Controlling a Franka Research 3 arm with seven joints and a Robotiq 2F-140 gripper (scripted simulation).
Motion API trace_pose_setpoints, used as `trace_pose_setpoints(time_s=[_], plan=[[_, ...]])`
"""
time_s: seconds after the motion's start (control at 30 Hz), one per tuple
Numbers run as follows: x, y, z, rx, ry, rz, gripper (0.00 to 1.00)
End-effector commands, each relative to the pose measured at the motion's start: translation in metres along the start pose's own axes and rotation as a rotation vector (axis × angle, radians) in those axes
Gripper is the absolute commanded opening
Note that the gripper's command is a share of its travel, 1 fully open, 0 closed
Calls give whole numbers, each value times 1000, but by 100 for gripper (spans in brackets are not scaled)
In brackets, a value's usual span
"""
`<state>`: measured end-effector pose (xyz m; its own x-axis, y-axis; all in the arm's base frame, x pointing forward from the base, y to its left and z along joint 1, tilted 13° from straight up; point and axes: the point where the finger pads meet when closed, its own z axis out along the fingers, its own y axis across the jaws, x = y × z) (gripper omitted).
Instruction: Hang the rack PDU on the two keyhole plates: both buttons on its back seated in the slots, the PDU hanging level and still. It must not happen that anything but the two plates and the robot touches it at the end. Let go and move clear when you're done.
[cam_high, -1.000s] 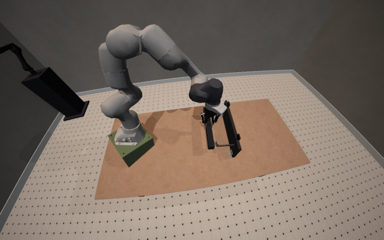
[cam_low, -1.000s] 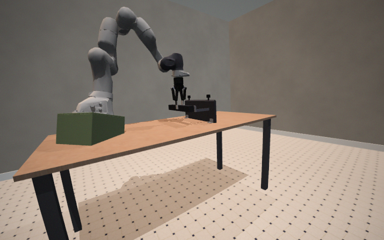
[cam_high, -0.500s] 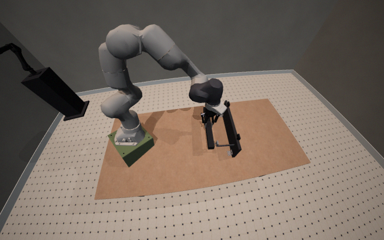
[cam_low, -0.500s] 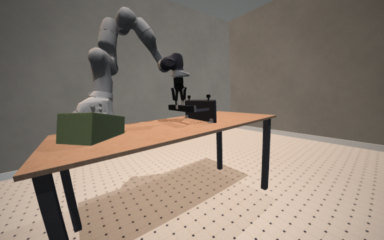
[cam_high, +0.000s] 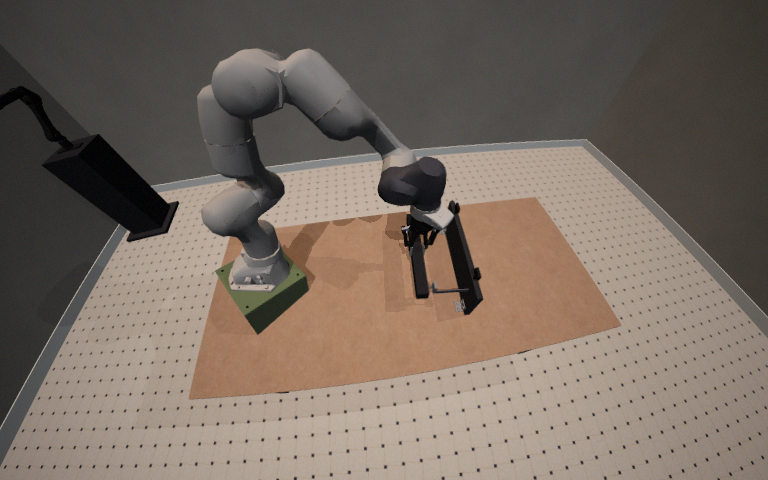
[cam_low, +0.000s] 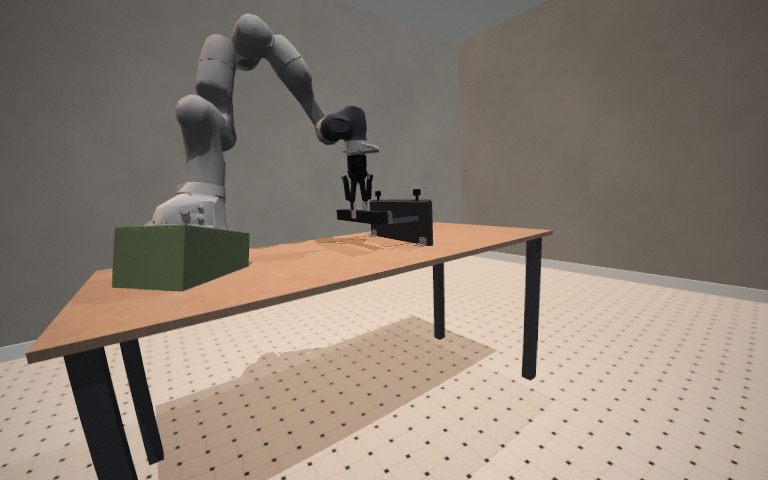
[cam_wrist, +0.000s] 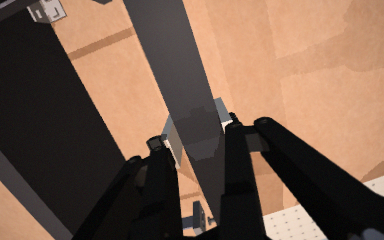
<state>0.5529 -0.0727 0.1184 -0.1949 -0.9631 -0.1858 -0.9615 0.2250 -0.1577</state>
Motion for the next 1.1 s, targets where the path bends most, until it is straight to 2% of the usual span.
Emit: trace_pose_setpoints(time_s=[0.0,1.07], plan=[[0,-3,-2,3,1,-4,0],[0,-22,-1,2,2,-5,0]])
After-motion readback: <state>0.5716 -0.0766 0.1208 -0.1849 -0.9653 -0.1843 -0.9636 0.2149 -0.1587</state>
